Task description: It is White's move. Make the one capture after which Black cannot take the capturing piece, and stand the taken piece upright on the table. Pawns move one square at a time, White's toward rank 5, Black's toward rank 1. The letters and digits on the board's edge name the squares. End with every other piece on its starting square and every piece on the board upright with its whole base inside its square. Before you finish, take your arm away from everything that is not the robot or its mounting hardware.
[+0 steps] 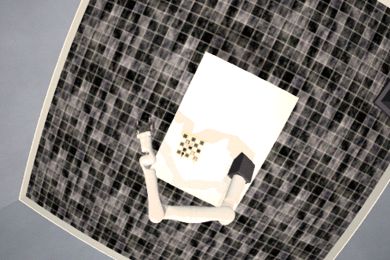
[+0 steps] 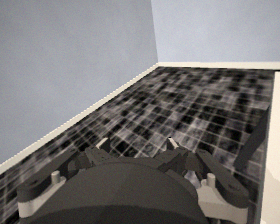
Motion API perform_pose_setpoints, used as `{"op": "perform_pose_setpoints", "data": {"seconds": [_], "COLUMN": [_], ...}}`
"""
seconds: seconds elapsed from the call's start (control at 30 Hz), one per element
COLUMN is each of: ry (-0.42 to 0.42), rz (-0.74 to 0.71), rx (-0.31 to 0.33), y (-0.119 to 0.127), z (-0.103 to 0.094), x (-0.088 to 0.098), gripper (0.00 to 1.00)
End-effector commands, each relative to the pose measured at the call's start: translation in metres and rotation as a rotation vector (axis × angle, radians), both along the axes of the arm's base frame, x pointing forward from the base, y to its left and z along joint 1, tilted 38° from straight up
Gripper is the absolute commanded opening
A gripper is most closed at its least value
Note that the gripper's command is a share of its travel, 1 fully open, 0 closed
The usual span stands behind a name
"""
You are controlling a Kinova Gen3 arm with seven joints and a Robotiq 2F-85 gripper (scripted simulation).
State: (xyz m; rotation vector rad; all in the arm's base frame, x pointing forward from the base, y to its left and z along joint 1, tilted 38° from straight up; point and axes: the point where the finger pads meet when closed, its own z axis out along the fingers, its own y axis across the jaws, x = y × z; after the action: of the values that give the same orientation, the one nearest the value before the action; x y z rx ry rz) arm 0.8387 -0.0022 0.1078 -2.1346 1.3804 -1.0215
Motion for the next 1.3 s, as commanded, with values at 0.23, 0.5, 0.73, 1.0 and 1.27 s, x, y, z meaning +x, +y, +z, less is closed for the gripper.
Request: {"op": "perform_pose_setpoints", "data": {"seconds": [0.23,0.5,0.73,1.0,1.27], "ry": [0.012,0.012,0.025,0.025,0.040], "rz": [-0.015,-0.015,-0.035,-0.035,-0.054], "rx": [0.018,0.018,0.036,0.036,0.054], "y": [0.021,0.021,0.037,0.037,0.052], "z": [0.004,0.004,0.006,0.006,0.008], "x": [-0.007,-0.007,-0.014,-0.014,-0.023], "gripper": [1.00,1.00,1.00,1.00,1.00]}}
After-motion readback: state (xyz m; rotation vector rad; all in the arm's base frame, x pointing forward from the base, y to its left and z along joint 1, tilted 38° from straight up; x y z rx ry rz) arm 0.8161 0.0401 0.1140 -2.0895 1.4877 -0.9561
